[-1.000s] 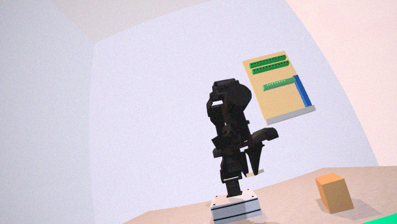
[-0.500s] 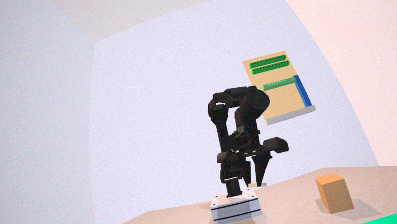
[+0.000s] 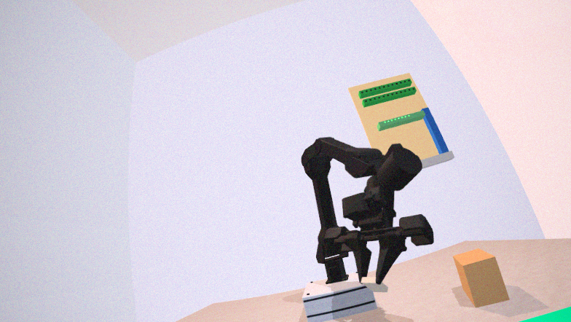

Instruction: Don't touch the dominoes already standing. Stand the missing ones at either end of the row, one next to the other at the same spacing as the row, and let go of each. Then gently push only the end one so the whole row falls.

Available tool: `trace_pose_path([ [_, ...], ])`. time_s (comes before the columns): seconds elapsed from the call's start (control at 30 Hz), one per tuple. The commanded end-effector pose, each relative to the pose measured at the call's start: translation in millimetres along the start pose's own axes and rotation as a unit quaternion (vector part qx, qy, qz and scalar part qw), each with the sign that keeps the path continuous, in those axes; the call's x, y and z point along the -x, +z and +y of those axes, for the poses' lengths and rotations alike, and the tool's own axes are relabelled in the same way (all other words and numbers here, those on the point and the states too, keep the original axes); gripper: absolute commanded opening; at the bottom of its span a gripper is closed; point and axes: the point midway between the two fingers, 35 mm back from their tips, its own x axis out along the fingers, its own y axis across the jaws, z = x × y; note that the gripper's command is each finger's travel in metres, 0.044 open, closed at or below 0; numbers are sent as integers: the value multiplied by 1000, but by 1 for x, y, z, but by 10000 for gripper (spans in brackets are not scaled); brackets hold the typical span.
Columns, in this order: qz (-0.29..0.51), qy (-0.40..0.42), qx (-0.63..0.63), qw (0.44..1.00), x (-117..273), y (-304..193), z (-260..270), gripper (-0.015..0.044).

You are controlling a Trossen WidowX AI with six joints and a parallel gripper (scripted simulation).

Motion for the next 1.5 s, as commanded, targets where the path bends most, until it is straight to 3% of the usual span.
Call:
trace_pose_path([
  [0.0,-63,-5,0,998,-1,-3,3,107],
  [0.97,-404,-10,-76,912,44,-36,-22,107],
  [1.47,-411,-10,-80,908,45,-37,-24,107],
])
